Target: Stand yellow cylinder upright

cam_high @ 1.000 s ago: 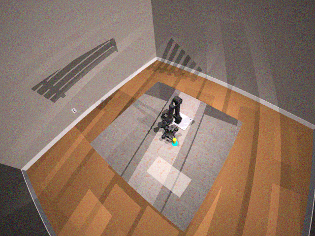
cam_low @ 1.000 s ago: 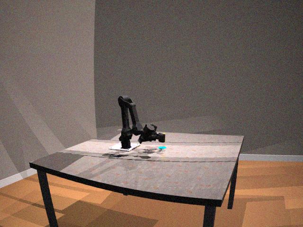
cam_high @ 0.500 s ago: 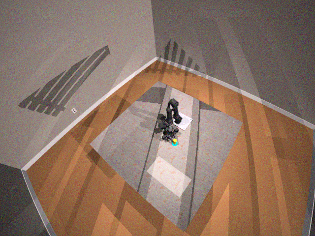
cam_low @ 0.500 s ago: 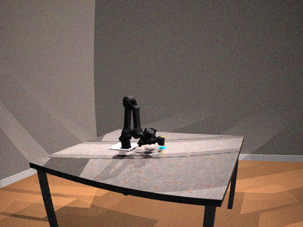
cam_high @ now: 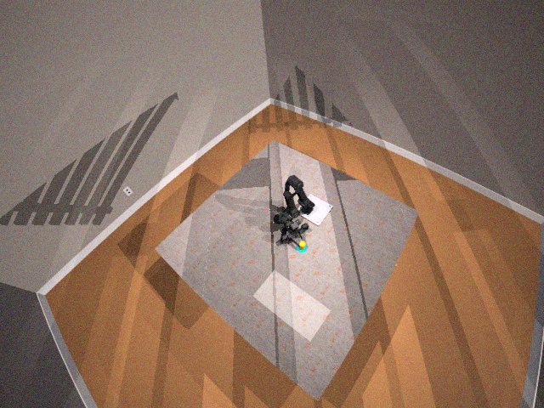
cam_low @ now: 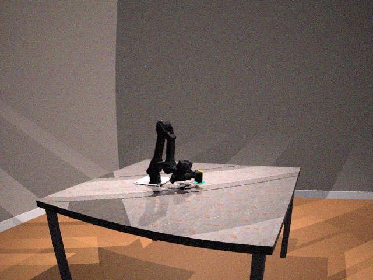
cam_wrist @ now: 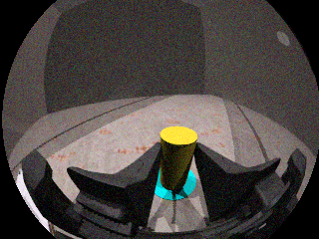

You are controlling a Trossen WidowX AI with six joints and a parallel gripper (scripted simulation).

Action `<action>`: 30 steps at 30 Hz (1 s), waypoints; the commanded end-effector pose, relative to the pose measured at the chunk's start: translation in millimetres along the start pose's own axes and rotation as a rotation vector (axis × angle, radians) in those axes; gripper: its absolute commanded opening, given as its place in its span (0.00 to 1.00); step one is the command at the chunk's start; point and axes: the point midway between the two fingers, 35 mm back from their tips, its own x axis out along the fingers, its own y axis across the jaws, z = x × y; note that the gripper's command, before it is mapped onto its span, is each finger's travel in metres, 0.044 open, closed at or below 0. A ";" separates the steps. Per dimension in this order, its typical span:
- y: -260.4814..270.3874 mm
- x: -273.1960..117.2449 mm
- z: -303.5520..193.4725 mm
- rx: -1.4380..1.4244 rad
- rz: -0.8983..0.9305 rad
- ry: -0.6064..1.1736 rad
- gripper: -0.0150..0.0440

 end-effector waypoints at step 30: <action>-8.9 -1.8 32.0 0.002 0.000 0.000 0.93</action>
